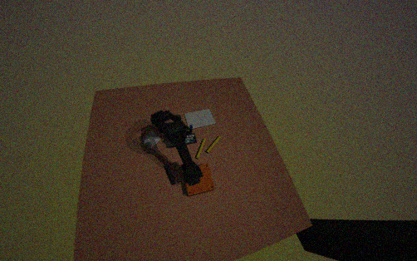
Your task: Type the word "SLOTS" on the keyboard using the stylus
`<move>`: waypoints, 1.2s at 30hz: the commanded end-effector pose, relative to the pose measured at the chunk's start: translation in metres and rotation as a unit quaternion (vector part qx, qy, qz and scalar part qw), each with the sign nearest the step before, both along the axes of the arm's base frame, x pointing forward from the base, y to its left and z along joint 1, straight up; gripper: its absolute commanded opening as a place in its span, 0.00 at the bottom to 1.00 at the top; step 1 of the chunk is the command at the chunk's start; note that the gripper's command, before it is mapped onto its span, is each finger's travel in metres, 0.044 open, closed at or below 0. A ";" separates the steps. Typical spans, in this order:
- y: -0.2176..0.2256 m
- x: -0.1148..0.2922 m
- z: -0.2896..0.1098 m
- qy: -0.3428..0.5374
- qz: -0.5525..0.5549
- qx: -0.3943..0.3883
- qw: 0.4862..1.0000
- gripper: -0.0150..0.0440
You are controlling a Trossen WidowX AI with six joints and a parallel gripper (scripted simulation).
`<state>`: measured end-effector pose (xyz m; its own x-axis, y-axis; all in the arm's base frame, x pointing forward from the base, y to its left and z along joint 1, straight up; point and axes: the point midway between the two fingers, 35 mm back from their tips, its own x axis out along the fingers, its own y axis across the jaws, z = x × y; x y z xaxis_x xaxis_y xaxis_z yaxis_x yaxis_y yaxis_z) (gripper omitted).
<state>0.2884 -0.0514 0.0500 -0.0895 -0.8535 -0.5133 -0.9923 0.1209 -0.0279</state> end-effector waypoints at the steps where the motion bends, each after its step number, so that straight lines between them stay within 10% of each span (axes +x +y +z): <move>1: 0.000 0.000 -0.001 0.001 0.002 -0.001 1.000 0.25; 9: 0.000 0.003 -0.001 0.001 0.002 -0.001 1.000 0.39; 36: 0.000 0.003 -0.007 0.001 0.002 -0.001 1.000 0.39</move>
